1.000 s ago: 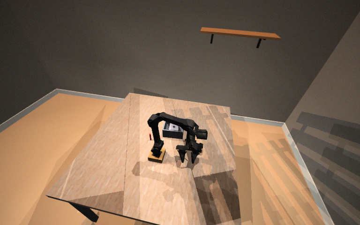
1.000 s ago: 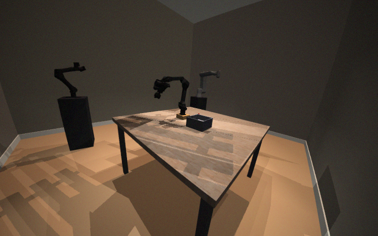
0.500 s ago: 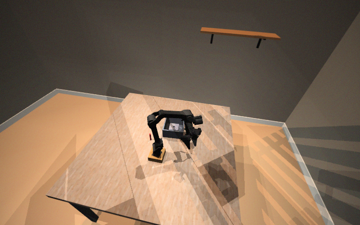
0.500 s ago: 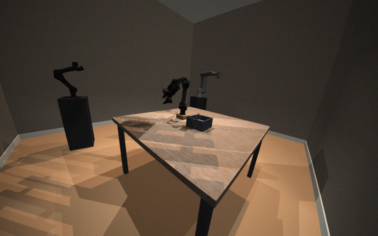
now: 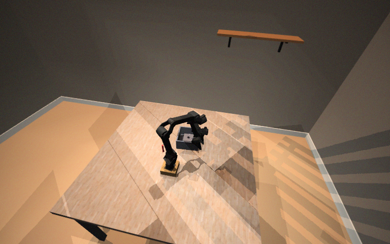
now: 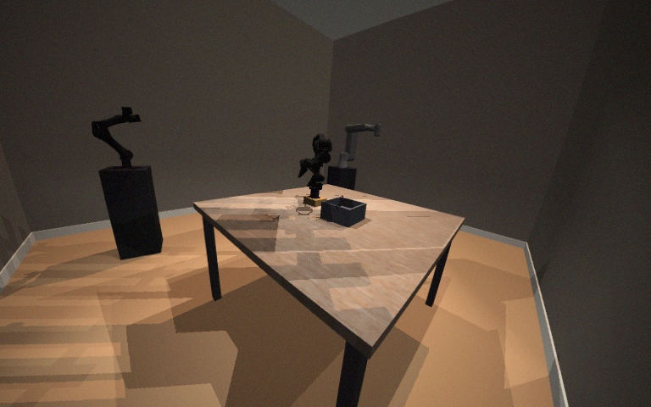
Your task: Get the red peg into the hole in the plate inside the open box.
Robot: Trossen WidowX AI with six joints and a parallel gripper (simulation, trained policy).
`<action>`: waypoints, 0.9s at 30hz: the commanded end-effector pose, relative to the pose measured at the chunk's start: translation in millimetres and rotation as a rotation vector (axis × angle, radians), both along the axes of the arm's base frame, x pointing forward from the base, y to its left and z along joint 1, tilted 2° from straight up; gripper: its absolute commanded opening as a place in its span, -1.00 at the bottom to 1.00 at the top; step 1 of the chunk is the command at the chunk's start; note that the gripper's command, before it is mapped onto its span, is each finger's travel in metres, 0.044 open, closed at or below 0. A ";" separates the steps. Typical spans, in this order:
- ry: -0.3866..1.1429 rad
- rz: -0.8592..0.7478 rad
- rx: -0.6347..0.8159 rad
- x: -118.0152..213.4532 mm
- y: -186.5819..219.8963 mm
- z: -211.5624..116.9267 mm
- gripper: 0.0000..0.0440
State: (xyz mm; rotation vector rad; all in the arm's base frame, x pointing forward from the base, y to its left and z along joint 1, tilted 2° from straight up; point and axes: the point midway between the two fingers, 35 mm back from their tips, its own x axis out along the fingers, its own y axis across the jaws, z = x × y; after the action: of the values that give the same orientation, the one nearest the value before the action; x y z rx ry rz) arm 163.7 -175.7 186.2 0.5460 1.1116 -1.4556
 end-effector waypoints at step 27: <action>-0.054 0.441 0.348 24.0 217.8 -40.5 1.00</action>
State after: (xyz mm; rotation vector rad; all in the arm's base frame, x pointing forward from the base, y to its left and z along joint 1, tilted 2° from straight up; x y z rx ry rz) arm 192.7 31.8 150.7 0.5319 1.3302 -0.8810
